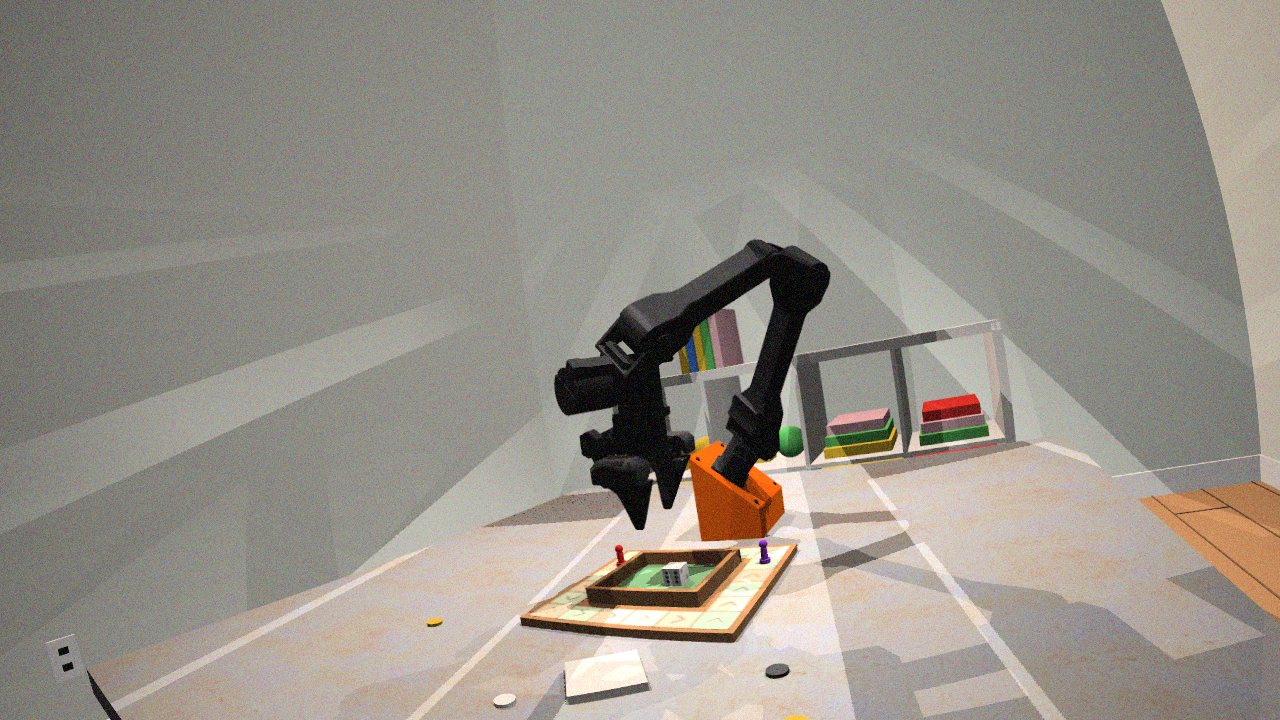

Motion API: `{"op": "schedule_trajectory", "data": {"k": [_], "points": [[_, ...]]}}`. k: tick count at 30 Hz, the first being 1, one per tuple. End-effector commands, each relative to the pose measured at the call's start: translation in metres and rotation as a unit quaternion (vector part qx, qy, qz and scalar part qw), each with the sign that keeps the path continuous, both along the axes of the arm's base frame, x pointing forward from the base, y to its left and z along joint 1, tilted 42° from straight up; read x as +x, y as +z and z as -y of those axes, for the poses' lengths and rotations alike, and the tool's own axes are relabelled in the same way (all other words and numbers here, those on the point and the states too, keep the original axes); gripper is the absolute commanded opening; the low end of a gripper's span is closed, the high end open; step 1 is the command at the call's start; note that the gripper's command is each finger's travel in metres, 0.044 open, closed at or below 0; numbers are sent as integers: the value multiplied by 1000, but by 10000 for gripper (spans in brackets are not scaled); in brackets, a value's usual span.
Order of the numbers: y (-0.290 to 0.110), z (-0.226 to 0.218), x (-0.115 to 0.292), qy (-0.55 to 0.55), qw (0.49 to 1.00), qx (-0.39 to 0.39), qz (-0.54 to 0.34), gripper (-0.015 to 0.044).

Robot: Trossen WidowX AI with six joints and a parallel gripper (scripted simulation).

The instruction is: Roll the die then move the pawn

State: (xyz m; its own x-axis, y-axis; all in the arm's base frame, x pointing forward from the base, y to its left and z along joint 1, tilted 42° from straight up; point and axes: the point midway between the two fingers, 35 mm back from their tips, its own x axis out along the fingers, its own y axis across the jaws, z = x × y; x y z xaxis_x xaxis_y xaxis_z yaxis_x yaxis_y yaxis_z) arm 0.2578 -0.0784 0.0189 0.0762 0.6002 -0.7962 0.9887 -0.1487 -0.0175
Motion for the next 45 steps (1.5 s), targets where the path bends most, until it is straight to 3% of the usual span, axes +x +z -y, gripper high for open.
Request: {"op": "schedule_trajectory", "data": {"k": [1, 6, 14, 24, 45], "points": [[-9, 6, -5, 61, 997, -5, 46, 335], [-29, 21, -18, 217, 961, -17, 171, 204], [-59, 39, -42, 443, 820, -38, 359, 200], [-91, 51, -72, 641, 548, -69, 534, 200], [-103, 40, -70, 643, 542, -70, 537, 200]]}}
